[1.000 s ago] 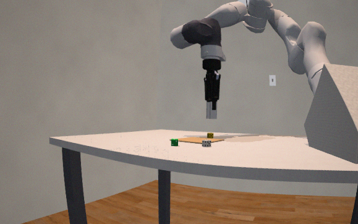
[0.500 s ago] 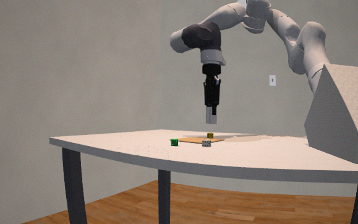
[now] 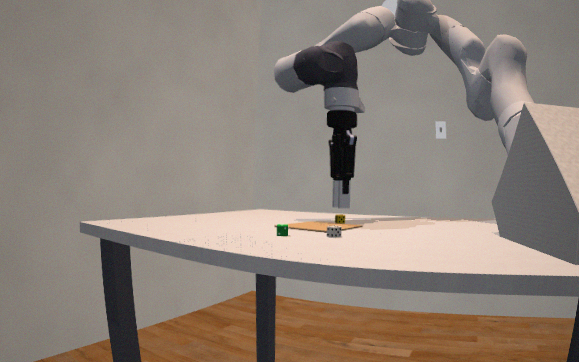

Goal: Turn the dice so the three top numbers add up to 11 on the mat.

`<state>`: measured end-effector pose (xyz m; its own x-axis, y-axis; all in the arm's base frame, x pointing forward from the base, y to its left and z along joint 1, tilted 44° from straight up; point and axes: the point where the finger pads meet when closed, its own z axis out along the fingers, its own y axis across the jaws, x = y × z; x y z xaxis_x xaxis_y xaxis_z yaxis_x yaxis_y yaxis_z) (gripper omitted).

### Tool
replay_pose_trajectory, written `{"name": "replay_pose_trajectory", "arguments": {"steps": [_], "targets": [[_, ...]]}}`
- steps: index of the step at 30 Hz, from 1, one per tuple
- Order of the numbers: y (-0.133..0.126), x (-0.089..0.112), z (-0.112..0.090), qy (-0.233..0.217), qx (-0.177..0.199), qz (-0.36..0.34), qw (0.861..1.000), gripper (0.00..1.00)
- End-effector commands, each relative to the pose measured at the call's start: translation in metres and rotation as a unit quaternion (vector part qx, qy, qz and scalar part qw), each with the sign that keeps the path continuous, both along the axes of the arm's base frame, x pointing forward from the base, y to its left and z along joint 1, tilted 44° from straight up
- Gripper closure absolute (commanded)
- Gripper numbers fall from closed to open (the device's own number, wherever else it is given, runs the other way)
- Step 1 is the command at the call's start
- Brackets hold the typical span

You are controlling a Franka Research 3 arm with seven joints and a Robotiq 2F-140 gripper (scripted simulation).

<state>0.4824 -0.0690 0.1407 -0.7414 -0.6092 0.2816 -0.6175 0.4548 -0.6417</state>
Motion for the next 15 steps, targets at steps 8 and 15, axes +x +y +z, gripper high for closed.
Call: {"name": "replay_pose_trajectory", "arguments": {"steps": [8,15], "targets": [[-0.0054,0.0033,-0.0064,-0.003,0.003,-0.002,1.000,0.79],[-0.0057,0.0034,-0.0067,-0.003,0.003,-0.002,1.000,0.79]]}}
